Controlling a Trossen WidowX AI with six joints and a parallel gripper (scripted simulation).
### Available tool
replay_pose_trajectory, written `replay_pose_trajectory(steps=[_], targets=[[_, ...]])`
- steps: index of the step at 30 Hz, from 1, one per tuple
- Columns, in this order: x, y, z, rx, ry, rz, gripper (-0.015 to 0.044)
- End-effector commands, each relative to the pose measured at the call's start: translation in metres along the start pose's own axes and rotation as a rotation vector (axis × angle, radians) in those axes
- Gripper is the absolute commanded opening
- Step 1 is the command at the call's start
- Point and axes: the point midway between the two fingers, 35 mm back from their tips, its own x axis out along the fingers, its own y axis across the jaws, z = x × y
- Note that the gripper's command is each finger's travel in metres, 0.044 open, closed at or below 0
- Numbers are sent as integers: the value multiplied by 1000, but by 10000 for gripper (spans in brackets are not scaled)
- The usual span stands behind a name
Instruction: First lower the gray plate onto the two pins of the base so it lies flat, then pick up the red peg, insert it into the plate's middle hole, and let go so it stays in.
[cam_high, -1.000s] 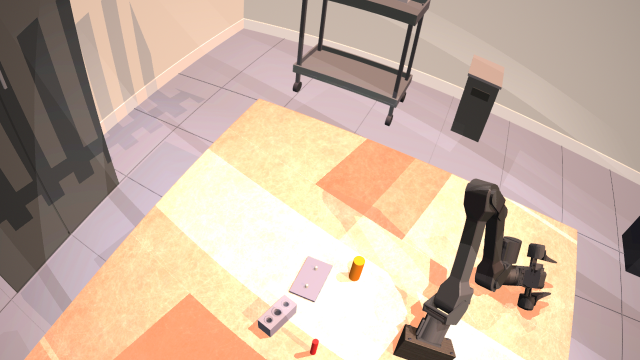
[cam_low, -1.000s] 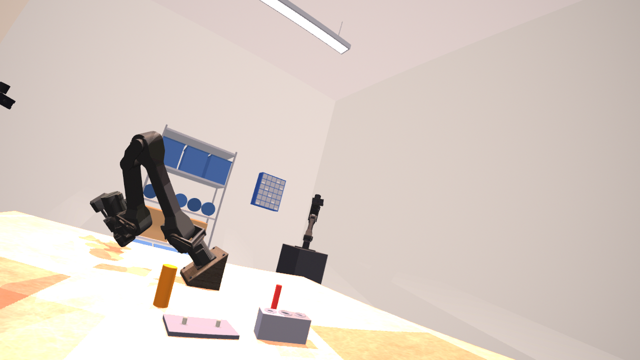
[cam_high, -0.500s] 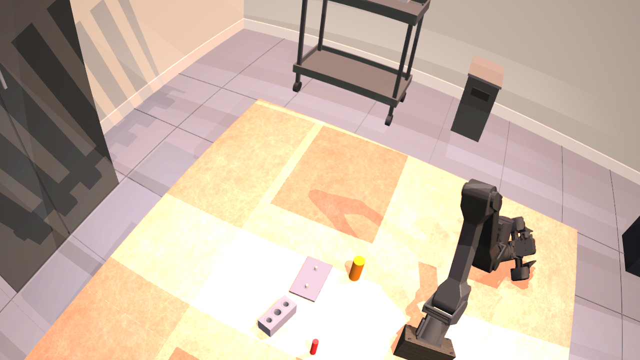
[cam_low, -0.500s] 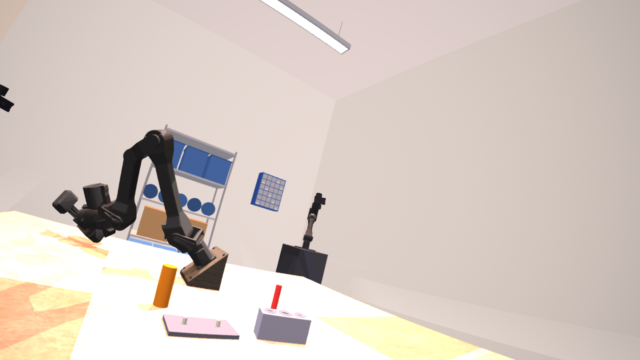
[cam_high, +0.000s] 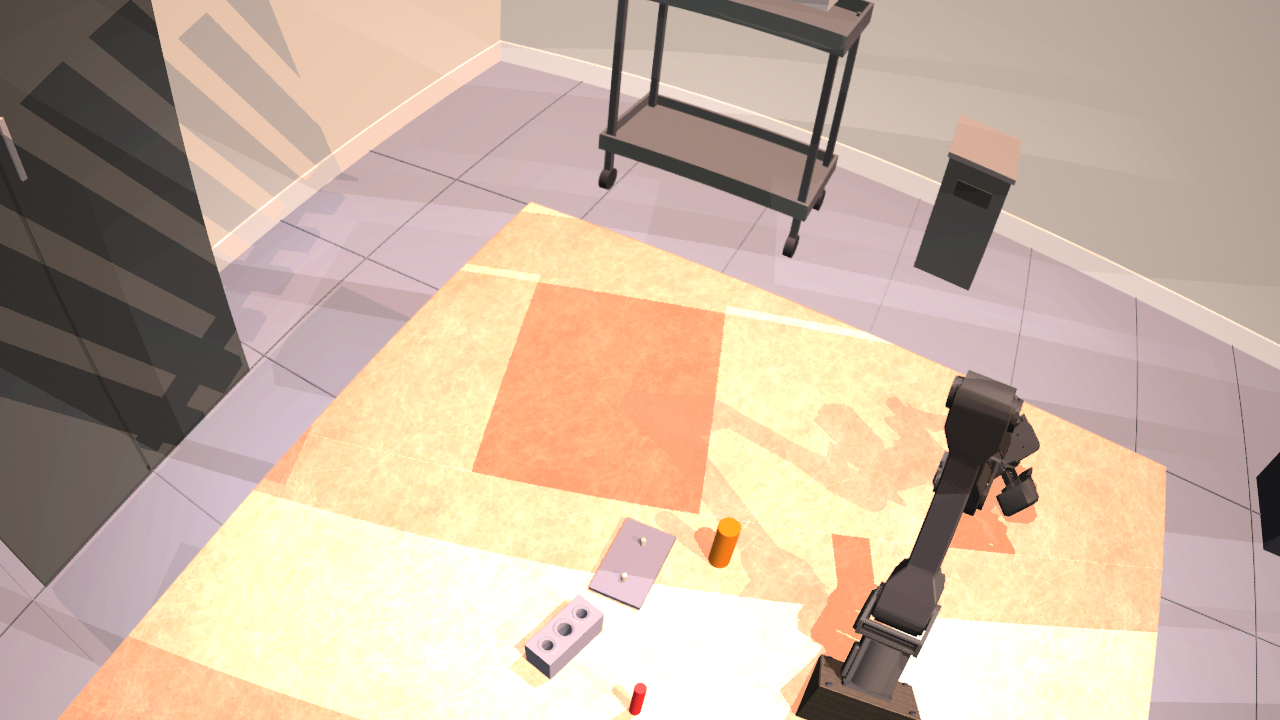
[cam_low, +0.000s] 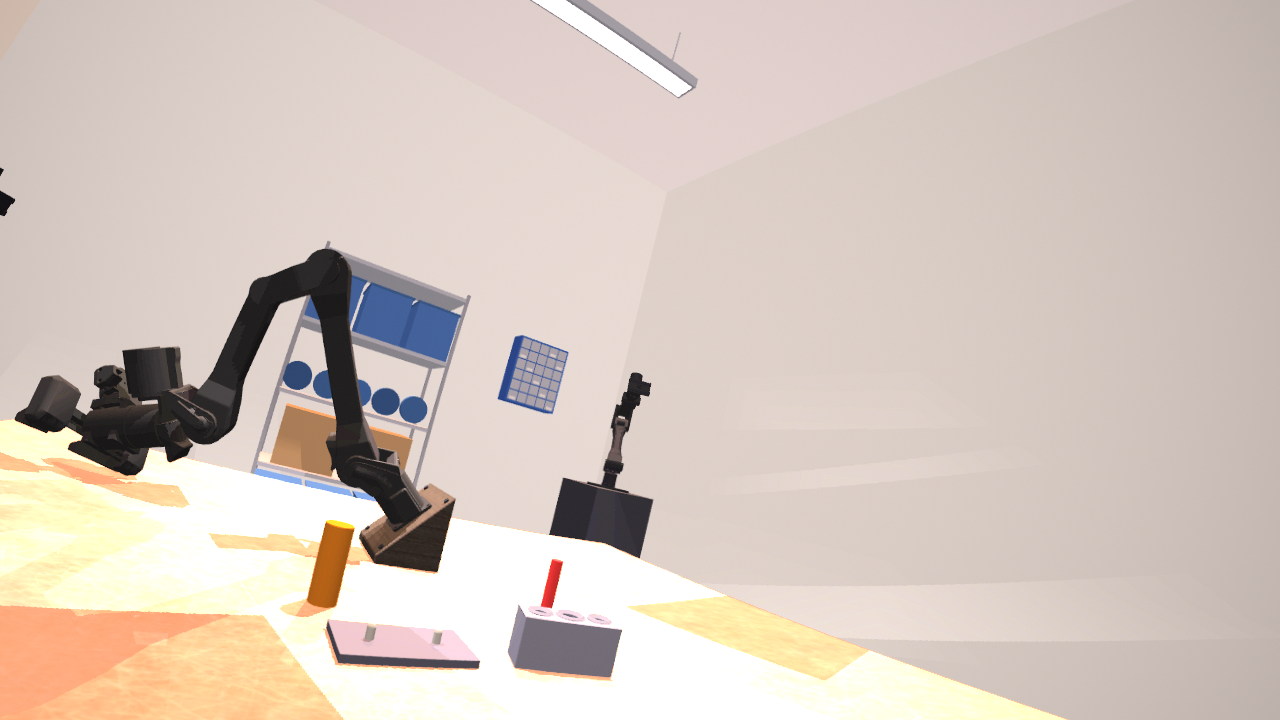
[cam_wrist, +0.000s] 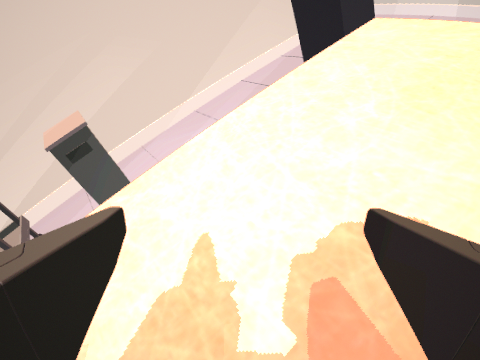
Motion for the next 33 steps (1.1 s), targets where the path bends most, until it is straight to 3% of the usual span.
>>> replay_pose_trajectory(steps=[1, 7, 15, 24, 26, 33], targets=[[-4, 48, -18, 4, 75, 117, 440], [-22, 118, -48, 24, 206, 270, 440], [-55, 175, -74, 45, 350, 411, 440], [-146, 248, -132, 120, 681, 629, 440], [-158, 254, -133, 81, 694, 666, 440], [-259, 300, -159, 115, 989, 855, 440]])
